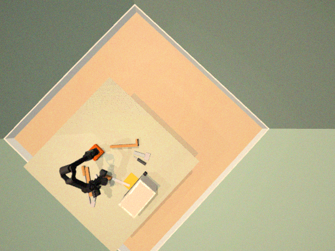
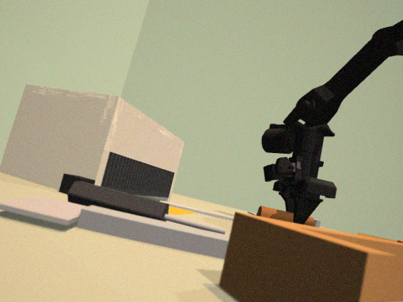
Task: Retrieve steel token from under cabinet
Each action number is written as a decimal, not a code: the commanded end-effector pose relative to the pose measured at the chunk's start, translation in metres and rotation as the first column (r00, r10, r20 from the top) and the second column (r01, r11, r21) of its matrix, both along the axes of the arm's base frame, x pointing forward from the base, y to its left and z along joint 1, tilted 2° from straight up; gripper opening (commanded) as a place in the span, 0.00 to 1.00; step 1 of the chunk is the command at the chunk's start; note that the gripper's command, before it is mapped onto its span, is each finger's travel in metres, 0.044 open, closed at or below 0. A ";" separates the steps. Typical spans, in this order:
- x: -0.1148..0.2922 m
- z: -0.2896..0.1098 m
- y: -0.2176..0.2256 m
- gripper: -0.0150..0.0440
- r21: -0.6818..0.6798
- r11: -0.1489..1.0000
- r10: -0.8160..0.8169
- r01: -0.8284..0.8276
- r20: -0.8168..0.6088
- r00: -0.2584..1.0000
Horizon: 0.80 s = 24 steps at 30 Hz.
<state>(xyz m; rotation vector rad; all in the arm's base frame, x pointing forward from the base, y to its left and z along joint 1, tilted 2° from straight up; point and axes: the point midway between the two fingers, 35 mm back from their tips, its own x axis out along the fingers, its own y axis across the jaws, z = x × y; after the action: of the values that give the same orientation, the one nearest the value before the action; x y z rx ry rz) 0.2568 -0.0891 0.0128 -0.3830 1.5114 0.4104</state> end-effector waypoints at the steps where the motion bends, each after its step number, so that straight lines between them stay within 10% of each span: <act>1: 0.003 0.002 -0.007 0.25 -0.006 1.000 0.009 -0.009 0.004 1.000; 24: 0.009 0.003 -0.033 0.25 -0.009 0.999 0.034 -0.034 0.004 0.999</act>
<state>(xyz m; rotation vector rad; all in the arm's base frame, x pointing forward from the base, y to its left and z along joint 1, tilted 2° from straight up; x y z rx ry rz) 0.2630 -0.1136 0.0126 -0.4039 1.5068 0.4542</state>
